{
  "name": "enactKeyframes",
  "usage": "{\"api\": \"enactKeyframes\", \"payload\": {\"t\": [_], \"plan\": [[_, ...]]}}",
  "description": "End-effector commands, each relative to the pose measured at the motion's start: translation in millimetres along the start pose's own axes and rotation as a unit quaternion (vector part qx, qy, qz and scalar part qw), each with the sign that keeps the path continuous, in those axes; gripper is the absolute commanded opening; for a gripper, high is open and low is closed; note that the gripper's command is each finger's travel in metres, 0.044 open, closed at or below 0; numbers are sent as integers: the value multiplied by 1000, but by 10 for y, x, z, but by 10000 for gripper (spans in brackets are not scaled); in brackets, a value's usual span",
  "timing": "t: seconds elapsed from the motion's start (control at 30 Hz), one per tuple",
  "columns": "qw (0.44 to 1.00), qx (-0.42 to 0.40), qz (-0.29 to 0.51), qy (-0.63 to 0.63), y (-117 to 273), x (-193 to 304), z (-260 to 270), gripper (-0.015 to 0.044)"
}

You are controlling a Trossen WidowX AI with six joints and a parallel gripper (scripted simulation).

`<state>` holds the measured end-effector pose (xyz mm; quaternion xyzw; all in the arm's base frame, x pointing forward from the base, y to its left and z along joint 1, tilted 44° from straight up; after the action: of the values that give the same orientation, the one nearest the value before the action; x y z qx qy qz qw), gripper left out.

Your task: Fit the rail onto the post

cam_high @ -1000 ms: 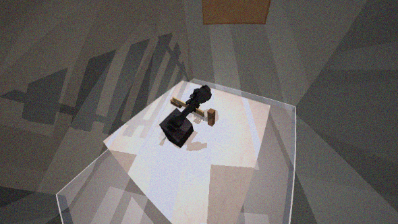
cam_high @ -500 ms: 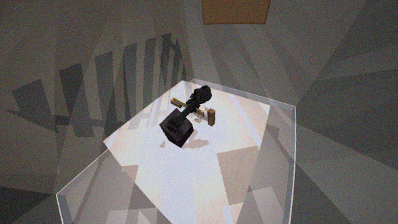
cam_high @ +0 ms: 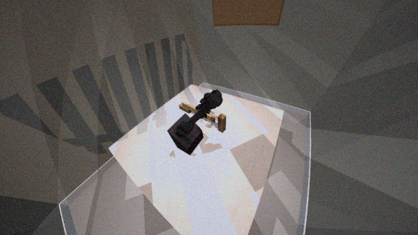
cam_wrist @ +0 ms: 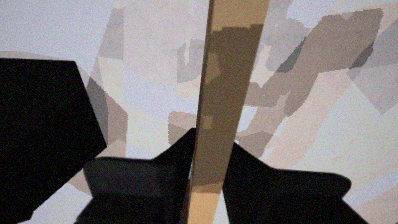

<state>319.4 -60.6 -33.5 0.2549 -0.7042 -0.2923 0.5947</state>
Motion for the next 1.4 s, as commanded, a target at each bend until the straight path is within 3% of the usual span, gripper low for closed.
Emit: {"api": "enactKeyframes", "payload": {"t": [0.0,1.37], "plan": [[1000,4,-2,0,39,22,-18,0],[1000,4,-2,0,22,151,-25,0]]}}
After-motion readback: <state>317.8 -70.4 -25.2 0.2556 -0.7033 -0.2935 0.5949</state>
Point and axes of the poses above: the point midway between the two fingers, 35 mm back from their tips, its own y axis back along the fingers, its own z axis across the jaws, x = y × z, the point moved 2 cm from there along y, back along the fingers, and after that the axes turned 2 degrees about -y, right-handed, at the moved point
